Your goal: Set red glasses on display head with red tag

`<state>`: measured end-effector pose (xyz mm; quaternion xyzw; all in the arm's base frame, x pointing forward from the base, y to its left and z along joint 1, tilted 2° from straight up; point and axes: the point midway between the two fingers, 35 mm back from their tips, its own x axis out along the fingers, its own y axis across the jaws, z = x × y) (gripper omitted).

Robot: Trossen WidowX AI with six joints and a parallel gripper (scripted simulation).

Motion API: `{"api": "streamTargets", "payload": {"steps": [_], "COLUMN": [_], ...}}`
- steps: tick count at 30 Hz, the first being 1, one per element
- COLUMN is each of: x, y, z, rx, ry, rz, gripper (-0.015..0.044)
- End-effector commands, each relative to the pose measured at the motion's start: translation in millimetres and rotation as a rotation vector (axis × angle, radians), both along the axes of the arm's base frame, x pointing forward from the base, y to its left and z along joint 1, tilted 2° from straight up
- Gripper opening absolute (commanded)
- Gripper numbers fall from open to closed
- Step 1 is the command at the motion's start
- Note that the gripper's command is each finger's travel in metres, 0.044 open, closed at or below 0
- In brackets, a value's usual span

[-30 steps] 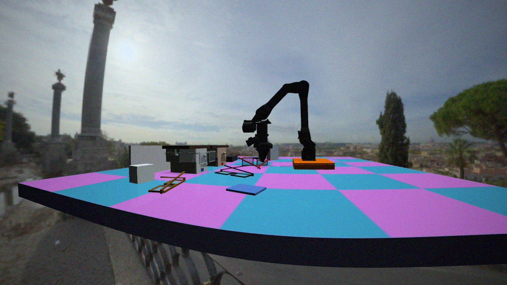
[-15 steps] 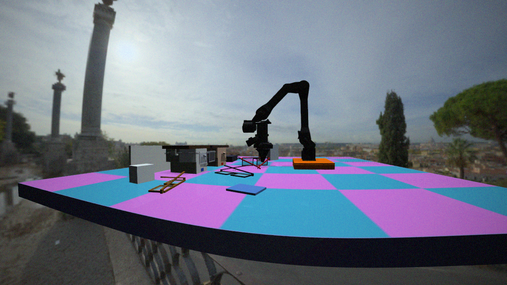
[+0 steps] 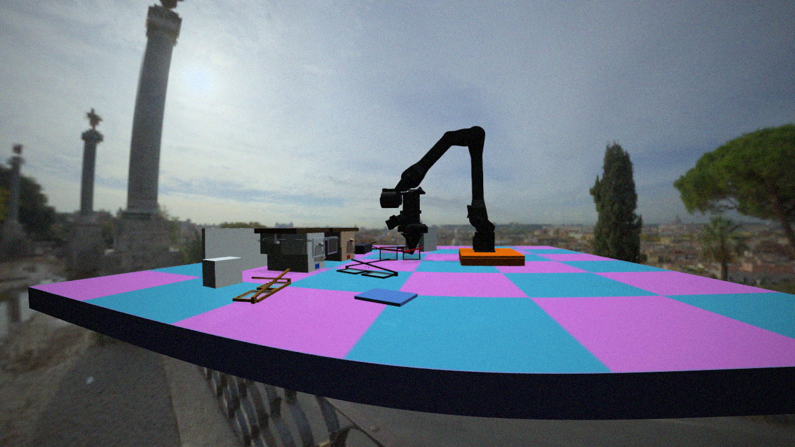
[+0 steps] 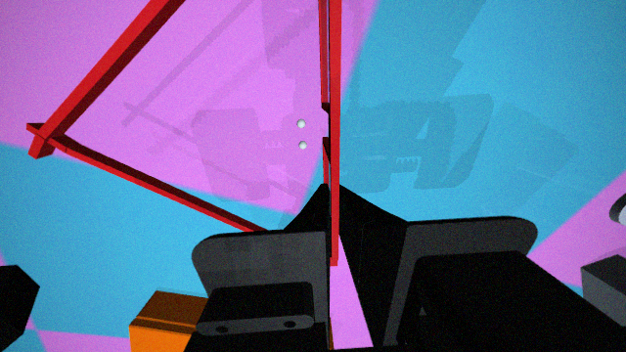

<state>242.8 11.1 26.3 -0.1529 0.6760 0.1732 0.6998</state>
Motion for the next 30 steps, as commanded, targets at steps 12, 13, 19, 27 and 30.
{"api": "streamTargets", "payload": {"steps": [12, 13, 19, 27, 30], "x": [4, 4, 2, 2, 5], "y": [-3, -3, -5, -8, -16], "z": [56, 61, 93, 100, 101], "rx": [0.001, 0.001, 0.002, 0.002, 0.003], "ry": [0.0, 0.0, 0.001, 0.002, 0.004], "rz": [-0.001, -0.001, -0.002, -0.027, -0.101], "gripper": [0.0, 0.0, 0.0, 0.0, 0.0]}}
